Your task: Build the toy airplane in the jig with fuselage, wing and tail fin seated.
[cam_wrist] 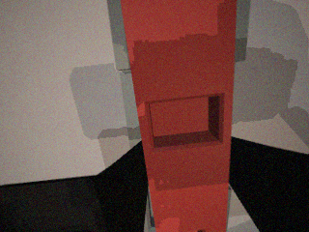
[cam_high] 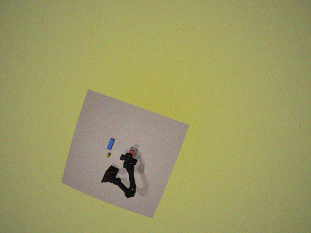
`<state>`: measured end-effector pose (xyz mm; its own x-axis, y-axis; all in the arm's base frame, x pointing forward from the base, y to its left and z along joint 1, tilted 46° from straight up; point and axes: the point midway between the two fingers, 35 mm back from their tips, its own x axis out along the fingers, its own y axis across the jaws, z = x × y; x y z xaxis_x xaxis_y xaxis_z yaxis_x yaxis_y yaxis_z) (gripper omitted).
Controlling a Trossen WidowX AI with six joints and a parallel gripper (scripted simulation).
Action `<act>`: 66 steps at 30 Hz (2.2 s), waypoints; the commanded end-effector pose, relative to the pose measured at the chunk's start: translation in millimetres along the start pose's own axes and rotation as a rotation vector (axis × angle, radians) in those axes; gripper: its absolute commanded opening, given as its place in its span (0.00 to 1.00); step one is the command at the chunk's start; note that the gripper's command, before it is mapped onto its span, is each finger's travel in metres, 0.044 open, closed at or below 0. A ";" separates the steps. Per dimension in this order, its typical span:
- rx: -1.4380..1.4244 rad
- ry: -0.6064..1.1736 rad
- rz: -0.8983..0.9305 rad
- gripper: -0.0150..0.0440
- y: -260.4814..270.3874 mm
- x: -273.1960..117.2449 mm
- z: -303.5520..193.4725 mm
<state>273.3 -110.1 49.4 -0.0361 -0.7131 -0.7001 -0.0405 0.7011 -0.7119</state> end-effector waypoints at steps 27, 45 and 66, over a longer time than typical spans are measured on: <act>0.001 -0.001 0.003 1.00 0.5 -9.3 2.1; 0.050 0.000 -0.002 1.00 2.7 -102.0 6.1; 0.052 -0.005 0.013 1.00 254.4 -98.3 66.0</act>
<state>339.5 108.8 -23.1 -0.0229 -0.6997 -0.7140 0.0064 0.7141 -0.7000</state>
